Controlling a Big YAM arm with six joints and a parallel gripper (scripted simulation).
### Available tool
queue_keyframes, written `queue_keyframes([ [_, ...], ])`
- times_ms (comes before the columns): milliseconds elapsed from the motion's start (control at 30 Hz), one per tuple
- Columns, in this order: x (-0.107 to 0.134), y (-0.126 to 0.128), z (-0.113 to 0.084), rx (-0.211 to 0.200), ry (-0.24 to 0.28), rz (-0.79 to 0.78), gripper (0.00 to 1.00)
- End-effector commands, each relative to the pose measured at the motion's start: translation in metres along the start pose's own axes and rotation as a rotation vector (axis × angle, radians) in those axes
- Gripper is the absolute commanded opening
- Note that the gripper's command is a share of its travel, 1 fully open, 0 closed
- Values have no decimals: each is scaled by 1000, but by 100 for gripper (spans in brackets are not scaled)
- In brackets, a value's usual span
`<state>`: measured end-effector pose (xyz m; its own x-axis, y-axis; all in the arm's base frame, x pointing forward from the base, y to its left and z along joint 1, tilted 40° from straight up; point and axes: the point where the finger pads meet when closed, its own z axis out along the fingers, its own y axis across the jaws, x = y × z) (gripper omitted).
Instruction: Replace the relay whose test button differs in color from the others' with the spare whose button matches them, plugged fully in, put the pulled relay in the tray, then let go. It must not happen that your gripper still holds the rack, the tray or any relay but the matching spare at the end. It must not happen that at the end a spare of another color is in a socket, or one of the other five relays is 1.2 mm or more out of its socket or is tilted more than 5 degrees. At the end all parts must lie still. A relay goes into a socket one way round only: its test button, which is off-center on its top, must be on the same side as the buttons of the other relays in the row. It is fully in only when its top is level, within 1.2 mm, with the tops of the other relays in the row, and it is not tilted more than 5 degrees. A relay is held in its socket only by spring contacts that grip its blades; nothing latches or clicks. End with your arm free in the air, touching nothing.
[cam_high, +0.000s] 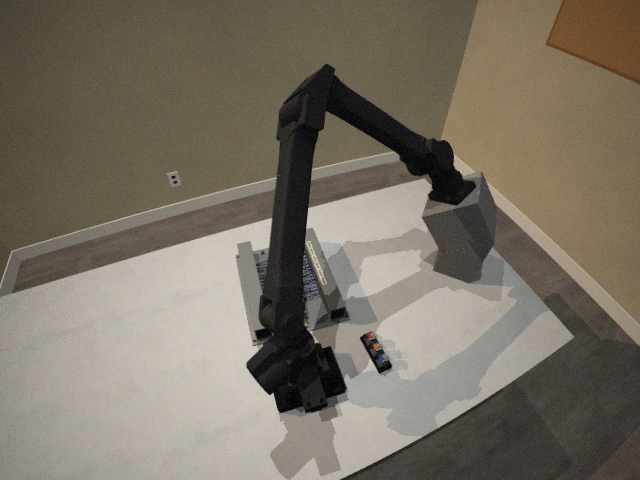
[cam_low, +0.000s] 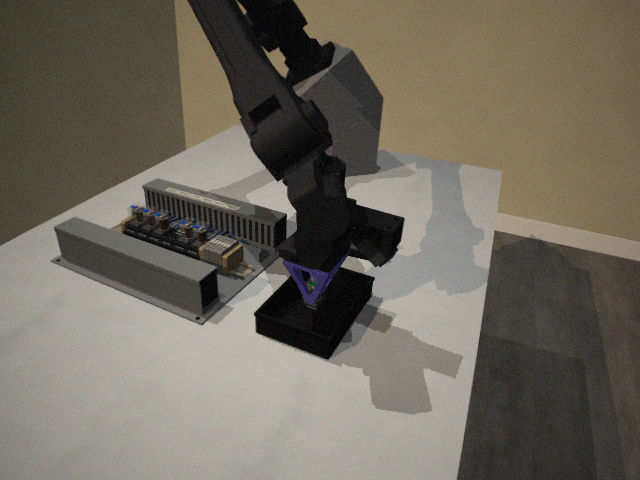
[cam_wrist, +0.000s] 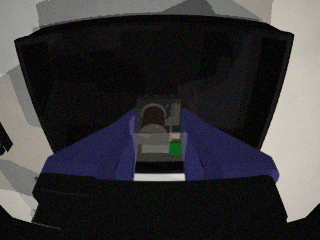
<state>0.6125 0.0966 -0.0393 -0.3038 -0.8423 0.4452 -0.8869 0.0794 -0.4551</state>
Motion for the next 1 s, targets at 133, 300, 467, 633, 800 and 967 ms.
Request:
queue_keyframes([
  [133, -16, 1, -5, 26, -26, -23, 0],
  [300, -15, 3, 1, 22, -22, -23, 0],
  [467, -12, 0, 1, 24, -22, -13, 0],
  [633, -7, -7, -3, 32, -25, 3, 0],
  [800, -5, -10, -5, 36, -26, 10, 0],
  [967, -5, -11, -6, 37, -27, 11, 0],
])
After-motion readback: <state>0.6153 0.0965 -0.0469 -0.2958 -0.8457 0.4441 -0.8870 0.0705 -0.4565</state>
